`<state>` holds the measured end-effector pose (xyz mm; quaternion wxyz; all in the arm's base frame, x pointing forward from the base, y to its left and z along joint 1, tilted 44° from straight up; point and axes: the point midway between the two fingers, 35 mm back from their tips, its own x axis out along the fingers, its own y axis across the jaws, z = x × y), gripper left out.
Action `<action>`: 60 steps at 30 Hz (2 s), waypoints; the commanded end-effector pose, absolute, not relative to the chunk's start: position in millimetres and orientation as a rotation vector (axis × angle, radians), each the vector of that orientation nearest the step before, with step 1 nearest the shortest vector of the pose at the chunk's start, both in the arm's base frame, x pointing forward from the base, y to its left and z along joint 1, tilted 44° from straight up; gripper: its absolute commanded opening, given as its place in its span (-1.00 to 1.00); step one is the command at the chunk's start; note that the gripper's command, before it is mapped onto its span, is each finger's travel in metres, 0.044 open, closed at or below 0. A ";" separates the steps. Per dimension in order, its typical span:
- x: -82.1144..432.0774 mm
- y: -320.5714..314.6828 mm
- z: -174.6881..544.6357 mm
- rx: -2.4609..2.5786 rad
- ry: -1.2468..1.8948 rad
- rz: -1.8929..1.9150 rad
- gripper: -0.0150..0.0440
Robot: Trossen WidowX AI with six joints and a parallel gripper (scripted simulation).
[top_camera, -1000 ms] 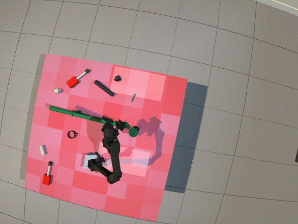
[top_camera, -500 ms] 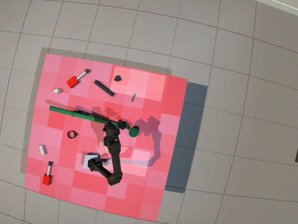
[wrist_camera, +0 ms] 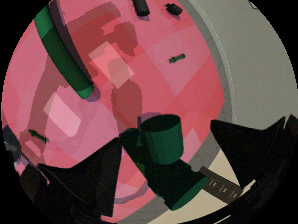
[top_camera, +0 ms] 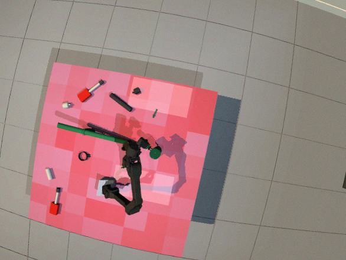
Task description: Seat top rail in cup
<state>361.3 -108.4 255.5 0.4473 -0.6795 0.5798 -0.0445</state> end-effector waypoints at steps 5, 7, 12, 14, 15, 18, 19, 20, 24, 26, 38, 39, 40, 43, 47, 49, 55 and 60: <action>365.4 -118.8 248.0 -1.681 1.438 -0.102 1.00; 366.4 -121.5 246.6 -1.682 1.437 -0.102 1.00; 368.8 -128.5 243.2 -1.683 1.437 -0.104 1.00; 369.7 -131.3 241.9 -1.683 1.436 -0.104 1.00; 370.1 -132.7 241.3 -1.684 1.436 -0.105 1.00; 371.3 -137.0 239.3 -1.685 1.436 -0.106 1.00; 371.7 -138.4 238.7 -1.685 1.436 -0.107 1.00; 372.1 -139.9 238.1 -1.686 1.435 -0.107 1.00; 373.6 -145.7 235.7 -1.688 1.435 -0.109 1.00; 374.0 -147.6 234.9 -1.689 1.434 -0.110 1.00; 374.0 -147.9 234.8 -1.689 1.434 -0.110 -0.07; 374.0 -147.9 234.8 -1.689 1.434 -0.110 -0.09; 374.0 -147.9 234.8 -1.689 1.434 -0.110 -0.11; 373.1 -147.3 234.4 -1.697 1.433 -0.097 -0.31; 369.4 -145.2 232.9 -1.727 1.426 -0.045 -0.49; 369.0 -145.1 232.8 -1.730 1.425 -0.040 -0.49; 364.5 -142.9 231.2 -1.765 1.416 0.021 -0.49; 359.9 -140.9 229.9 -1.798 1.407 0.081 -0.49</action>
